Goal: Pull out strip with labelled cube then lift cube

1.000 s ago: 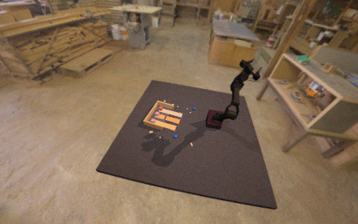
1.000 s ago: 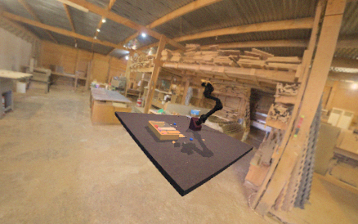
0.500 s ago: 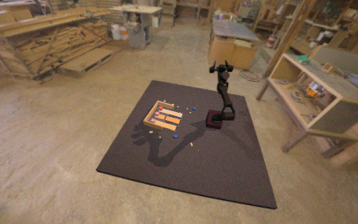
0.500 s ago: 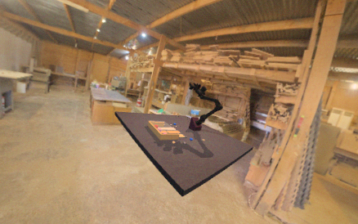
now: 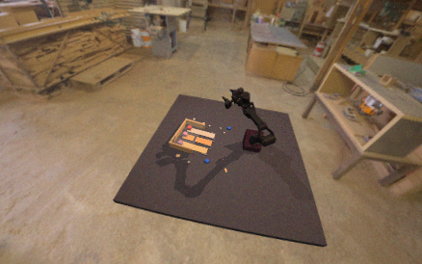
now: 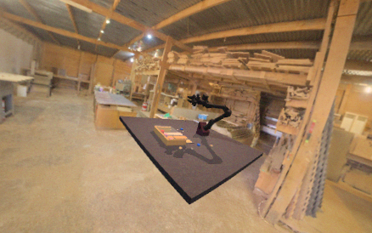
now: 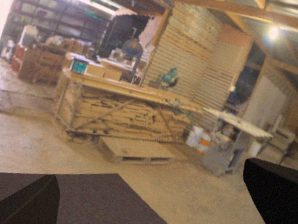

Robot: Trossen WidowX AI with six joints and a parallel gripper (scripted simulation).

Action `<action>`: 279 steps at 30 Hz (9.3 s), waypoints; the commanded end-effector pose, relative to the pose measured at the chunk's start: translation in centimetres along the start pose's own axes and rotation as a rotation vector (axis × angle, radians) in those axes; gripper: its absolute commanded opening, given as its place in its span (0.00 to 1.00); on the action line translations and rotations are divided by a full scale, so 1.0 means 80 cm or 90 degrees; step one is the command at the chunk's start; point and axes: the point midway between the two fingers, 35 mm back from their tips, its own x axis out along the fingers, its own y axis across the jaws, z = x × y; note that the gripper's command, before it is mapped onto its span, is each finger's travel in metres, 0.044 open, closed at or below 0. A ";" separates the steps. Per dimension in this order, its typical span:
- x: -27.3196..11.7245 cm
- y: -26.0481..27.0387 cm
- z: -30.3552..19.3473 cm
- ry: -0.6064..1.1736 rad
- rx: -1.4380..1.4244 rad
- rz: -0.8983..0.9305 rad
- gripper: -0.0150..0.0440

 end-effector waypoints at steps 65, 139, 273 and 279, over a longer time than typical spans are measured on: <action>-0.055 0.455 -0.190 0.902 -0.029 0.448 0.25; -0.059 0.496 -0.267 0.902 -0.027 0.449 0.25; -0.194 0.435 -0.303 0.906 -0.026 0.448 0.25; -0.203 0.431 -0.305 0.906 -0.026 0.448 0.25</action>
